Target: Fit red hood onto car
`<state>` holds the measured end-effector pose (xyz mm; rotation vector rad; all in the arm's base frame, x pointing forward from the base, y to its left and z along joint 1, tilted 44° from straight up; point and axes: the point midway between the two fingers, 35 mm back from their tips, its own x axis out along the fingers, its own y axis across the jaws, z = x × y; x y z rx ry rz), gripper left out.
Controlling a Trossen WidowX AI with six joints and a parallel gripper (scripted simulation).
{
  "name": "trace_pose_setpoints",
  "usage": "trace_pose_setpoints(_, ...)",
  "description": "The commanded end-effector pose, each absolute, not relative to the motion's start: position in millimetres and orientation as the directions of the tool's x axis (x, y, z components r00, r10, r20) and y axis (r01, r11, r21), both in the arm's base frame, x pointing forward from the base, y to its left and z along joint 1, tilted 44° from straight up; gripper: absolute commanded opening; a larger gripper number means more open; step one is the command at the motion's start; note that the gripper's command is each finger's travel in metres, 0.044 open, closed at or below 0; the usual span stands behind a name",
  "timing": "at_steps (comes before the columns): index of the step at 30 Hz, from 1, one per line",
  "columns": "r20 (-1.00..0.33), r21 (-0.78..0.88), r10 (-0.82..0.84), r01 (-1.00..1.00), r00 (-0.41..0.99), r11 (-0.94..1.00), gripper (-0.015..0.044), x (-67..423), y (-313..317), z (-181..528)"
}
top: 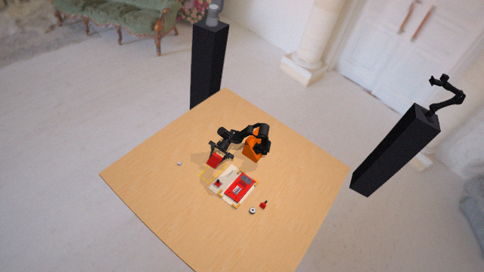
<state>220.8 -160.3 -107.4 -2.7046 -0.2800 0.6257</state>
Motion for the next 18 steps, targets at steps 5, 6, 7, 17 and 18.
trace_pose_setpoints(5,-0.384,-0.563,0.272,0.01,0.883,-0.827,0.0,216,-145,-121)
trace_pose_setpoints(6,-0.384,-0.58,0.272,-0.001,0.883,-0.815,0.0,216,-143,-123)
trace_pose_setpoints(7,-0.384,-0.596,0.272,-0.012,0.883,-0.803,0.0,215,-141,-125)
trace_pose_setpoints(17,-0.381,-0.664,0.268,-0.061,0.885,-0.745,0.0,210,-133,-133)
trace_pose_setpoints(18,-0.38,-0.657,0.266,-0.056,0.886,-0.752,0.0,211,-135,-132)
